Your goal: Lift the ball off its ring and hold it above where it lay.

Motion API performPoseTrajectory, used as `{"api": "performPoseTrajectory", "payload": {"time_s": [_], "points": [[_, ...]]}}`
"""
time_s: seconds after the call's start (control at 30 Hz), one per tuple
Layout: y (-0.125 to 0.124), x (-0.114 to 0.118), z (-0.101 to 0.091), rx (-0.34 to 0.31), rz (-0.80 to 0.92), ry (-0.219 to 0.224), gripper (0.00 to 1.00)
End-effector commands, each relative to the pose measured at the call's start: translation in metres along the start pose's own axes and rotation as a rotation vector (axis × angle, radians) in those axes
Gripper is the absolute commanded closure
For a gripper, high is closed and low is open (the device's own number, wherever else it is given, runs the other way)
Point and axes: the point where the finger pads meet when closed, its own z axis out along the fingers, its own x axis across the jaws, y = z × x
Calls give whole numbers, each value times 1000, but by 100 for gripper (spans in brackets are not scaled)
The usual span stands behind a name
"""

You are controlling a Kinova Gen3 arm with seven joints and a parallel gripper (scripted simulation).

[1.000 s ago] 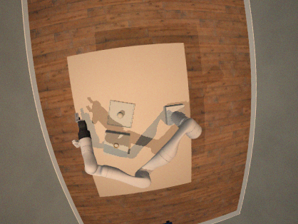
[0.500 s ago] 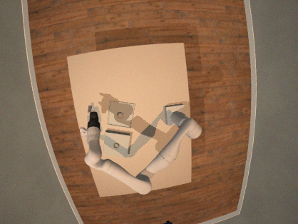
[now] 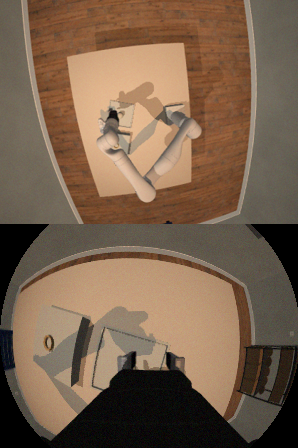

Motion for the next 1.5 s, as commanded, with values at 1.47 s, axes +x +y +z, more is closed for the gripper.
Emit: {"api": "performPoseTrajectory", "payload": {"time_s": [1.47], "points": [[47, -57, 89, 13, -35, -192, 0]]}}
